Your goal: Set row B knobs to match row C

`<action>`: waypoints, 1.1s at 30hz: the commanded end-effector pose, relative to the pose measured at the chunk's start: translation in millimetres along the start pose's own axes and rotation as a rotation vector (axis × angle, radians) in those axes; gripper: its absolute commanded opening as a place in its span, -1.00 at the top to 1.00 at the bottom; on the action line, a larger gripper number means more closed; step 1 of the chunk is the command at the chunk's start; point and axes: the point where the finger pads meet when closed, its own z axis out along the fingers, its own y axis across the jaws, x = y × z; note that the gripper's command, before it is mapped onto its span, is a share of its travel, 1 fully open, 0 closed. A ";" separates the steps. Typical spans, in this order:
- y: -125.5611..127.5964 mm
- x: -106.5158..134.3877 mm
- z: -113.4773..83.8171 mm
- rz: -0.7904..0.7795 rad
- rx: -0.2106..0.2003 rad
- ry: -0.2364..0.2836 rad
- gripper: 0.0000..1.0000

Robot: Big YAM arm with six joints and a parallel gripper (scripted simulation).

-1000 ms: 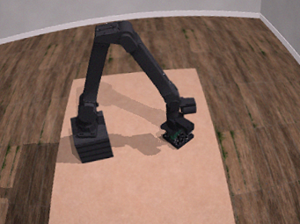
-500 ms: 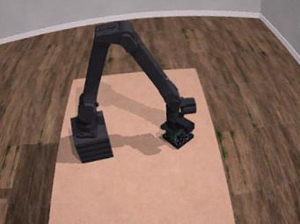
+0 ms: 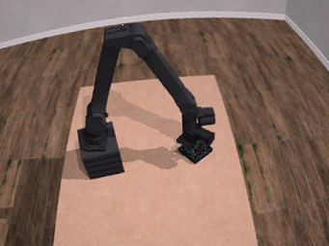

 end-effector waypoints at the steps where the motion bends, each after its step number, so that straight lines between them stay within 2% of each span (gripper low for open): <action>1: 2.7 -5.6 3.5 -0.084 -0.008 -0.005 0.85; 8: 3.9 -6.0 3.1 -0.235 -0.010 -0.007 0.85; 10: 3.9 -6.0 3.1 -0.235 -0.010 -0.007 0.85; 33: 7.6 -7.3 2.0 -0.791 -0.012 -0.015 0.85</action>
